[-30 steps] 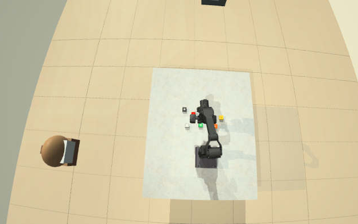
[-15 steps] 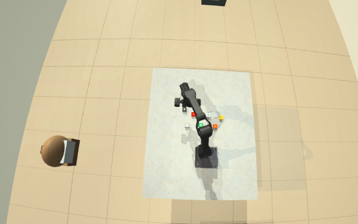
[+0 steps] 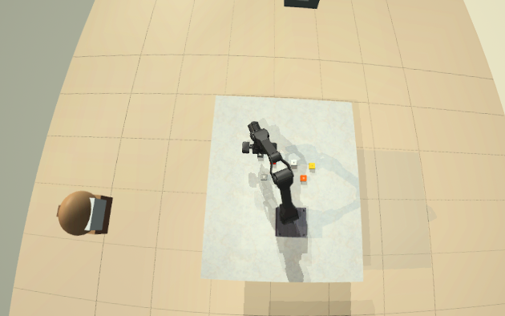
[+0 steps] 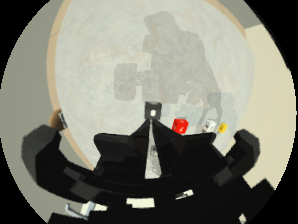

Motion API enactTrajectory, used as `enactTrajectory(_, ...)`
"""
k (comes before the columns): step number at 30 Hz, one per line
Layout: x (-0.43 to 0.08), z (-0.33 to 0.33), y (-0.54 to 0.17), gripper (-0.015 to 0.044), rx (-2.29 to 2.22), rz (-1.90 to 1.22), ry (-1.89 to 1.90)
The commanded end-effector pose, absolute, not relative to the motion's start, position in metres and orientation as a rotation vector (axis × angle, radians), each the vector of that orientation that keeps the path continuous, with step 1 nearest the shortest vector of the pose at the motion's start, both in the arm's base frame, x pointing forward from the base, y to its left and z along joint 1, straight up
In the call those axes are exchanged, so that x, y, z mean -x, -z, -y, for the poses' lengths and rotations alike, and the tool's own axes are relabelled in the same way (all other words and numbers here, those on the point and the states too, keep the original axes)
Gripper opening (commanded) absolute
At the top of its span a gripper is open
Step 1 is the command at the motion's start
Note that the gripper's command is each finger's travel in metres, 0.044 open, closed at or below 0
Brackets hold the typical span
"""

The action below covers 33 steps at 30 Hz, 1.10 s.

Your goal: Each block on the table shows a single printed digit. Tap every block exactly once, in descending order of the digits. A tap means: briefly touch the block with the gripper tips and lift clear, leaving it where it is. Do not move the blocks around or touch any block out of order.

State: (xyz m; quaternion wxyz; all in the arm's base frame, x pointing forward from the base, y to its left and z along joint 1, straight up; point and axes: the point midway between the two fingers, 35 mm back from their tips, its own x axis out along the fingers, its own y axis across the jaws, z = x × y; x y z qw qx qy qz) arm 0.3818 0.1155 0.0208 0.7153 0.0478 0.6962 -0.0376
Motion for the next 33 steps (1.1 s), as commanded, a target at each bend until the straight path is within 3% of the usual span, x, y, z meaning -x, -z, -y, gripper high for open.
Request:
enactTrajectory(1, -0.383, -0.117, -0.013, 0.002, -0.112, -1.532, 0.082)
enactTrajectory(23, -0.384, -0.117, 0.017, 0.002, -0.112, -1.532, 0.083)
enactTrajectory(33, -0.383, -0.117, -0.01, 0.002, -0.112, -1.531, 0.082)
